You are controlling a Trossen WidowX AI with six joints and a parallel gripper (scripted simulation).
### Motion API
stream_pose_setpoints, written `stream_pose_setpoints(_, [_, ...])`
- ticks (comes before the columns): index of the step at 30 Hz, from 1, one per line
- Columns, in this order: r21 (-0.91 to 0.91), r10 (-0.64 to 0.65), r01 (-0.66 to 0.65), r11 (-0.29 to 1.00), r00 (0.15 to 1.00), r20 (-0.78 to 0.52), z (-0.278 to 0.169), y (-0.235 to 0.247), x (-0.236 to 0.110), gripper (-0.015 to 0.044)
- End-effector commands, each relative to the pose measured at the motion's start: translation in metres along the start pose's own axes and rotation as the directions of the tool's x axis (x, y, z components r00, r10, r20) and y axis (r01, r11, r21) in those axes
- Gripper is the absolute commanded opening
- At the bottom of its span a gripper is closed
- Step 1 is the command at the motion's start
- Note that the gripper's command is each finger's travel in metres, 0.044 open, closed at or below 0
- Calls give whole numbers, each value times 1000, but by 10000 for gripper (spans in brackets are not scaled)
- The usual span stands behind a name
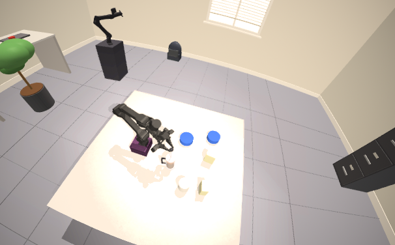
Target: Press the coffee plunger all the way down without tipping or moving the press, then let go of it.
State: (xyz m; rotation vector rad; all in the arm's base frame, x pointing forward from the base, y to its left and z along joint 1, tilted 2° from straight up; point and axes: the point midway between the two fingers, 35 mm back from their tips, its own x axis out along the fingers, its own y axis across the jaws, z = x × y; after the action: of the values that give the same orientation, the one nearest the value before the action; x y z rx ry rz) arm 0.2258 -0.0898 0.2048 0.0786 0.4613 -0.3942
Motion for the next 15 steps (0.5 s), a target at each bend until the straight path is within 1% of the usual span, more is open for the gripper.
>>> stream_pose_setpoints(1, [-6,2,-2,1000,1000,-26,-16,0,8,119])
stream_pose_setpoints(15, [-6,2,-2,1000,1000,-26,-34,0,22,119])
